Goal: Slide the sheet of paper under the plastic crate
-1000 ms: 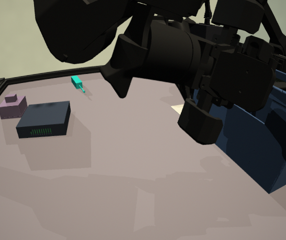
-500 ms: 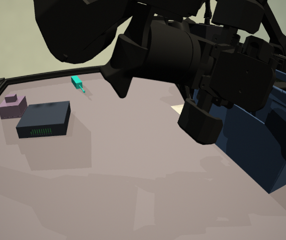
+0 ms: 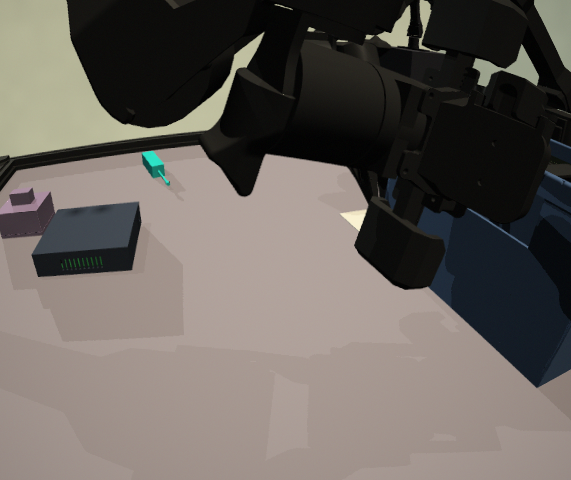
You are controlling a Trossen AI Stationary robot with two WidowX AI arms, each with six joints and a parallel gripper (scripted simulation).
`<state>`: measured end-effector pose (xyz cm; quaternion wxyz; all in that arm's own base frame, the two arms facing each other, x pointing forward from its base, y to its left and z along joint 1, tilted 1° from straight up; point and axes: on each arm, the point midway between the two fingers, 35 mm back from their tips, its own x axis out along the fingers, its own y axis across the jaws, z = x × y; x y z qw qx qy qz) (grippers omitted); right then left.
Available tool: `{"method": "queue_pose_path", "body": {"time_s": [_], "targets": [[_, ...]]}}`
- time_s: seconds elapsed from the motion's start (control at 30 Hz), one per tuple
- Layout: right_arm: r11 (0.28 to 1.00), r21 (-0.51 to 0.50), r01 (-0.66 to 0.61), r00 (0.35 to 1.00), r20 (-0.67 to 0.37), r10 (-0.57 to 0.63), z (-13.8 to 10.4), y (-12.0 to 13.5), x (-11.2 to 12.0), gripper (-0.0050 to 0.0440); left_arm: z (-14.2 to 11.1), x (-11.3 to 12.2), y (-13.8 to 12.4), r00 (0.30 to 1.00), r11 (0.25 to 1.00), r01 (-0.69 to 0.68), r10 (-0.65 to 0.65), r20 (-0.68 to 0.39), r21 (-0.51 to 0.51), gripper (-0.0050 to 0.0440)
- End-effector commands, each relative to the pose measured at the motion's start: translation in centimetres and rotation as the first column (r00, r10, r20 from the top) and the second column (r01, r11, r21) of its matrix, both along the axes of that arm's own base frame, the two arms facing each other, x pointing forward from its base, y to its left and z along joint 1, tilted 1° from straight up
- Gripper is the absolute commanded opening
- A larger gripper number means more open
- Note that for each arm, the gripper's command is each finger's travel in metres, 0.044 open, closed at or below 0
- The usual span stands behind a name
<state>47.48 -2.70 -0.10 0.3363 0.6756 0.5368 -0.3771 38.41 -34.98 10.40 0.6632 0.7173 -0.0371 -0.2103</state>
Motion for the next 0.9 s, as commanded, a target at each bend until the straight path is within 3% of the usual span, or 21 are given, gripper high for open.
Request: {"method": "queue_pose_path", "body": {"time_s": [0.0, 0.87], "targets": [[1.000, -0.004, -0.024, 1.000, -0.008, 0.024, -0.6, 1.5, -0.1, 0.0060, 3.3, 0.4, -0.5, 0.998, 0.999, 0.001, 0.002, 0.061, -0.050, 0.0000], [1.000, -0.004, -0.024, 1.000, -0.008, 0.024, -0.6, 3.3, 0.2, 0.0060, 3.3, 0.4, -0.5, 0.998, 0.999, 0.001, 0.002, 0.061, -0.050, 0.0000]]}}
